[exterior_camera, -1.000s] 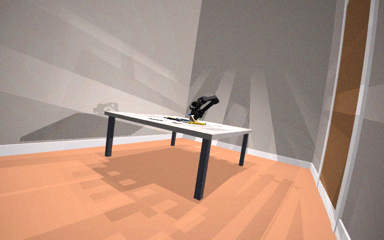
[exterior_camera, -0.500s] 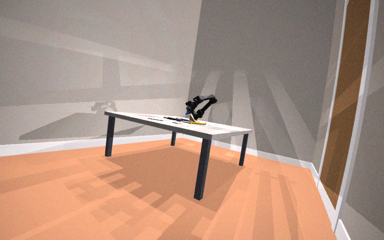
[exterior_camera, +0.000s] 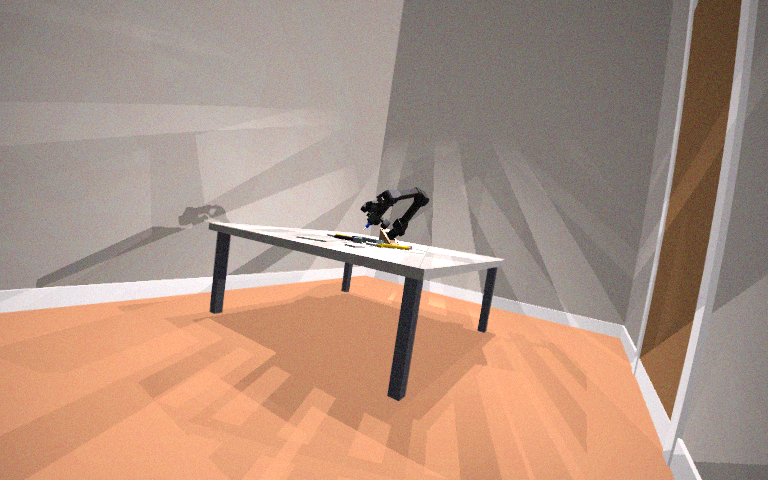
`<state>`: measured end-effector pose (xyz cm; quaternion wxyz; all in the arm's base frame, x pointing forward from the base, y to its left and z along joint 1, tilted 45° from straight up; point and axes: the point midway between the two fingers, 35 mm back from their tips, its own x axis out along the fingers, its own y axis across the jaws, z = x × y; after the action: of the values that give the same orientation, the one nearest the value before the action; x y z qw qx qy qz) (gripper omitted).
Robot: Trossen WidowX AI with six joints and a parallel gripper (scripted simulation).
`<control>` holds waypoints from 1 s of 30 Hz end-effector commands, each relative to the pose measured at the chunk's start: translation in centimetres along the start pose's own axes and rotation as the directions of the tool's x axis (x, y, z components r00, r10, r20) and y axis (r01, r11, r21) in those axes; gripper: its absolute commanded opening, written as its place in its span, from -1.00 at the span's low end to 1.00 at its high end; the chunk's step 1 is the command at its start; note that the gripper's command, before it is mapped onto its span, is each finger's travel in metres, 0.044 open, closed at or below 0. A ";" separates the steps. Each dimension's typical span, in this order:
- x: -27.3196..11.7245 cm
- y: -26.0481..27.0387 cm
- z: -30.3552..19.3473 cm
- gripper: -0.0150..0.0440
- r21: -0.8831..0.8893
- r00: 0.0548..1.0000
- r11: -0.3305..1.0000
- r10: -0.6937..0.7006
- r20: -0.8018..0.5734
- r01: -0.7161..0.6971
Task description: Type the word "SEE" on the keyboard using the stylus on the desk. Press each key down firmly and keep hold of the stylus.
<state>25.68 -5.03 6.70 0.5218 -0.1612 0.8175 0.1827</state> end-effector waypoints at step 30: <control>4.7 -3.3 2.6 -0.49 -0.602 0.987 0.791 0.010 -0.160 -0.106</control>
<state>27.54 -8.24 2.16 0.3777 -0.3108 0.7560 0.4350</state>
